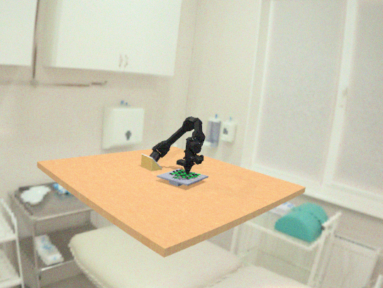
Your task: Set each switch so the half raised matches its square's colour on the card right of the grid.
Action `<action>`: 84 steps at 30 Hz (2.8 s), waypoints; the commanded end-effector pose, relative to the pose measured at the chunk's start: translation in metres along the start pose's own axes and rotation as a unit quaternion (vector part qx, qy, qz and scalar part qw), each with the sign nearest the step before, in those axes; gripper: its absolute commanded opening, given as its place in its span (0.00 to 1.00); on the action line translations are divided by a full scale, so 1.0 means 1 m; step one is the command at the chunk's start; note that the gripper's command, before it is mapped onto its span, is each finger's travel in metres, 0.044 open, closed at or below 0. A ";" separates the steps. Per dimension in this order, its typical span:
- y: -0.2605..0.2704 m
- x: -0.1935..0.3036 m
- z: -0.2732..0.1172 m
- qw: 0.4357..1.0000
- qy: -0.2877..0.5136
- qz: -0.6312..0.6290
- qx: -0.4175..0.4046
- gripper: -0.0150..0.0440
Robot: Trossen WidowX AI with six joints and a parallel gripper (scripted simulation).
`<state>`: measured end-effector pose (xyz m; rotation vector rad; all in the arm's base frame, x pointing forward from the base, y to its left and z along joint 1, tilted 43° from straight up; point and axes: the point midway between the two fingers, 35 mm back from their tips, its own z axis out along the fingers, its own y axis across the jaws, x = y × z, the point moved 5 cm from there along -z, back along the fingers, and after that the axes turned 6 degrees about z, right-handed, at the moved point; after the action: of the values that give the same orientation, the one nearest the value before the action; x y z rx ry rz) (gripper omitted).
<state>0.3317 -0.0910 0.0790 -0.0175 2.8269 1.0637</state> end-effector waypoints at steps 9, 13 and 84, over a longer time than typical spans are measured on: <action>0.000 0.000 0.002 1.000 -0.002 0.002 -0.002 0.25; 0.000 0.000 0.002 1.000 -0.002 0.002 -0.002 0.25; -0.007 0.062 0.002 1.000 -0.026 0.003 -0.005 0.25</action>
<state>0.2699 -0.0956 0.0684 0.0101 2.7818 1.0554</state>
